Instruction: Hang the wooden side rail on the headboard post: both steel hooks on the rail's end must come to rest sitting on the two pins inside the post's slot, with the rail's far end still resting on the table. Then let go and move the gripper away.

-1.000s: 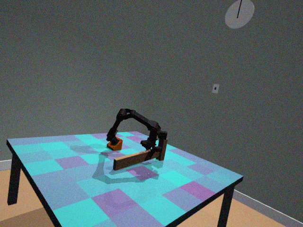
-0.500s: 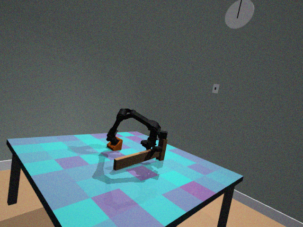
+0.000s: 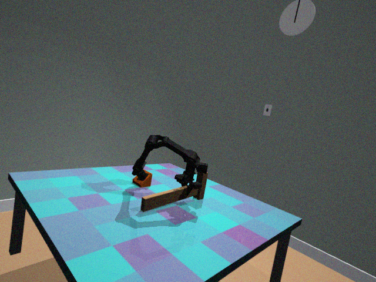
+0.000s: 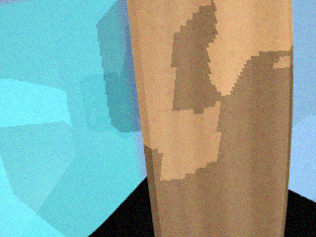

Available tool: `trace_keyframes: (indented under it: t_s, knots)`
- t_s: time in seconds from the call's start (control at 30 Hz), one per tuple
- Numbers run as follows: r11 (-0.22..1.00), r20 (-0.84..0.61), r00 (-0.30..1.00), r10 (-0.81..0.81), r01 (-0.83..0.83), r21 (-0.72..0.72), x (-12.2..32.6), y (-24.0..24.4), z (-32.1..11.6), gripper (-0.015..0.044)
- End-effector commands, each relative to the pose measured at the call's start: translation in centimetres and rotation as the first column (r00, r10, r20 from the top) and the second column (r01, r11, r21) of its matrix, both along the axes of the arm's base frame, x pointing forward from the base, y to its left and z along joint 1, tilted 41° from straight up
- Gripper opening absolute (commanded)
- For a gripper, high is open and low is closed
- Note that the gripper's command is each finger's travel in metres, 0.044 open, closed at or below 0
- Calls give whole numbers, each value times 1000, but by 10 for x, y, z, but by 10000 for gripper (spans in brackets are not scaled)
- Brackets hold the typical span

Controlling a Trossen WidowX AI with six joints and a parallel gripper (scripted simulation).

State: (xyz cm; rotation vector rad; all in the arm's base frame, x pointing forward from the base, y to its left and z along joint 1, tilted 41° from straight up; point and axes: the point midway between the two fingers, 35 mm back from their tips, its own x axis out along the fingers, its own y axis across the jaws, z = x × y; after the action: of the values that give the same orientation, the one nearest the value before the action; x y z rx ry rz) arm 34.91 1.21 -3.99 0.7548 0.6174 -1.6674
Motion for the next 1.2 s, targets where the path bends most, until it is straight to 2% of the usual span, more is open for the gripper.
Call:
trace_keyframes:
  t_s: [0.0,1.17]
  knots:
    - [1000,14,1000,8,-8,8,3,6,3,0]
    - [1000,14,1000,8,-8,8,4,9,1,0]
